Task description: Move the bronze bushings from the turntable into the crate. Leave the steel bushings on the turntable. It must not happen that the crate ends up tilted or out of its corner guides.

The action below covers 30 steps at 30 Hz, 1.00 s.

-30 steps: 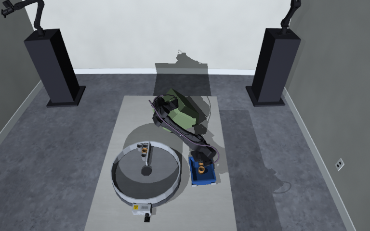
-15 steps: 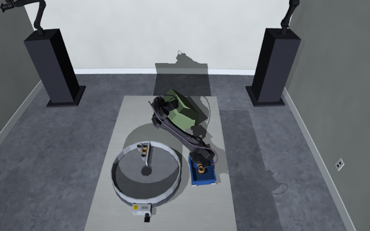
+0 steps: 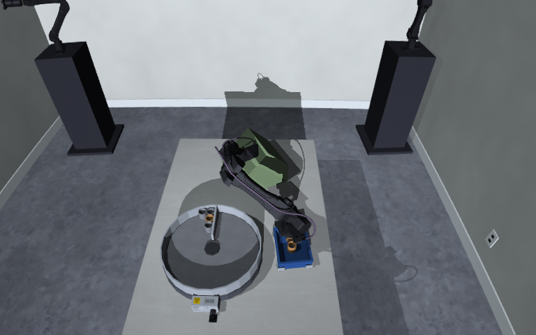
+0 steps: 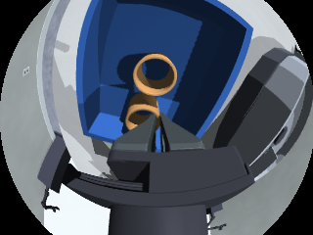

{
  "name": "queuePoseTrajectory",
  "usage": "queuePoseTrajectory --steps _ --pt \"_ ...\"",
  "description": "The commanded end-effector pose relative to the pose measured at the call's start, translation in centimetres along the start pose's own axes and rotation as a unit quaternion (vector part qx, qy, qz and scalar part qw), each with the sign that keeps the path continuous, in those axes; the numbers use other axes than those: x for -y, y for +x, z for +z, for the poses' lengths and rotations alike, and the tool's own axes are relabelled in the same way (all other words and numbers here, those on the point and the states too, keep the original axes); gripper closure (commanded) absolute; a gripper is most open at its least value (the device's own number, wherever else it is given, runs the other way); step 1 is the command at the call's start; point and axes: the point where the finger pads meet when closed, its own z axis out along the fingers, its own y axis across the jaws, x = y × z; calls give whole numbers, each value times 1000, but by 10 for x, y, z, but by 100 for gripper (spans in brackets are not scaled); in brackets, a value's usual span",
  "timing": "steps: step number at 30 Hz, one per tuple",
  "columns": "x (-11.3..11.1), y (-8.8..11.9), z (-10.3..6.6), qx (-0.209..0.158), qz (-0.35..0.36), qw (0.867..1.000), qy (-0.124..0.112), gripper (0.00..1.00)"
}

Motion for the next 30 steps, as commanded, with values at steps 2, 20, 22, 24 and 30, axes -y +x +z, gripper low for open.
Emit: queuePoseTrajectory --steps 2,20,22,24,30 --pt "-4 -17 -27 39 7 999 -6 100" --pt "-2 -24 -30 46 13 999 -7 100" --pt "-7 -19 -24 36 4 999 -5 100" --pt "-10 -16 -20 30 -2 1000 -3 100" --pt "-6 -19 -25 34 2 999 -4 100"
